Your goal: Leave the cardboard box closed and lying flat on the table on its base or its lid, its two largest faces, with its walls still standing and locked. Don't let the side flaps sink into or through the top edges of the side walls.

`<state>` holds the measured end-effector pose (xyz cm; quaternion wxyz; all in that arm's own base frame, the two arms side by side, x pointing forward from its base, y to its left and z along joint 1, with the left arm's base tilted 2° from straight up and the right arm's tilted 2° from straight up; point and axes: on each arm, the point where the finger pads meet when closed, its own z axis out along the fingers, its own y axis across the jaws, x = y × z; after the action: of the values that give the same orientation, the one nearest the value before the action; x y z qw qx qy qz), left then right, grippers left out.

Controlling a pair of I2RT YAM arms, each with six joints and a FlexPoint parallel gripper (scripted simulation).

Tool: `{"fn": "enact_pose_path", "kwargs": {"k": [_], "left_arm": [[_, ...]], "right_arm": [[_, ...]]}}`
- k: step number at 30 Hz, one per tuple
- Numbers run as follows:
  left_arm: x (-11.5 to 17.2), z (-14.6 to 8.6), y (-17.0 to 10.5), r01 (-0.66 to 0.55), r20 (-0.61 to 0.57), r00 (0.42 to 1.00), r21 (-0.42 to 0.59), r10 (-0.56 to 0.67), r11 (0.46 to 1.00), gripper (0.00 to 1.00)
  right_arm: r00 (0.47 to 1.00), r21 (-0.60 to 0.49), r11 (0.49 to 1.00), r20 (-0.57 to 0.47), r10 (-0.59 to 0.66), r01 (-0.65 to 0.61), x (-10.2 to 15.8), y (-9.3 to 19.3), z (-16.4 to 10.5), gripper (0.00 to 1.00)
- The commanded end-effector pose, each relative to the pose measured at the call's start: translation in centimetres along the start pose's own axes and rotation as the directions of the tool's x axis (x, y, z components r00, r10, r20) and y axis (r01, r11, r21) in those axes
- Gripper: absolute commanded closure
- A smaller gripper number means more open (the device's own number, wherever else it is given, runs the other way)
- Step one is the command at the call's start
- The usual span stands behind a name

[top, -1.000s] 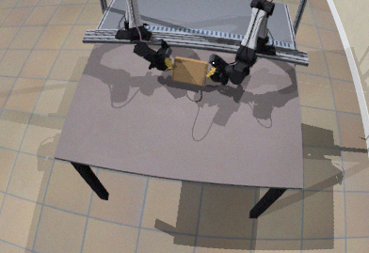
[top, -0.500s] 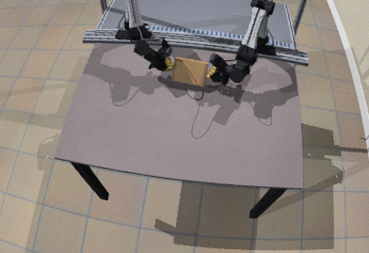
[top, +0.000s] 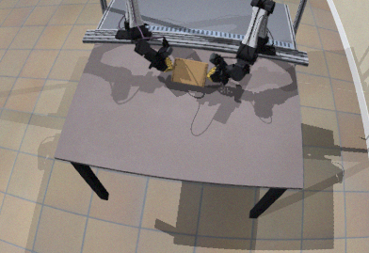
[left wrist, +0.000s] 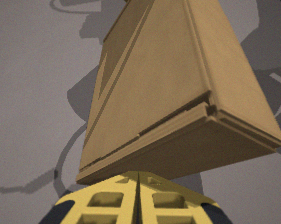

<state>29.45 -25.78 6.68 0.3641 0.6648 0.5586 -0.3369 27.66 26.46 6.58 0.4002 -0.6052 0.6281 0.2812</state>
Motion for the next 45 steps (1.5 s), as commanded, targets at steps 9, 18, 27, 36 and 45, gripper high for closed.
{"fn": "enact_pose_path", "kwargs": {"k": [9,18,27,36,45], "left_arm": [[-2.4,-0.1,0.4,-0.142,0.044,0.989,-0.052,0.144,0.989,1.00],[-2.7,-0.2,0.9,-0.177,0.045,0.983,-0.077,0.181,0.981,1.00],[-2.3,-0.1,0.7,-0.208,0.039,0.976,-0.094,0.212,0.974,1.00],[-2.4,-0.1,0.8,-0.234,0.037,0.970,-0.111,0.239,0.966,1.00],[-2.4,-0.1,0.9,-0.265,0.032,0.962,-0.130,0.271,0.955,1.00]], "right_arm": [[0.992,0.049,0.992,0.045,-0.115,0.113,-1.9,-0.3,-0.1,1.00],[0.988,0.059,0.988,0.051,-0.145,0.142,-2.0,-0.3,0.0,1.00],[0.983,0.090,0.980,0.040,-0.181,0.176,-1.8,-0.6,0.0,1.00],[0.976,0.108,0.972,0.045,-0.213,0.208,-2.2,-0.7,-0.1,1.00],[0.972,0.121,0.966,0.032,-0.234,0.229,-1.7,-0.7,0.1,1.00]]}}
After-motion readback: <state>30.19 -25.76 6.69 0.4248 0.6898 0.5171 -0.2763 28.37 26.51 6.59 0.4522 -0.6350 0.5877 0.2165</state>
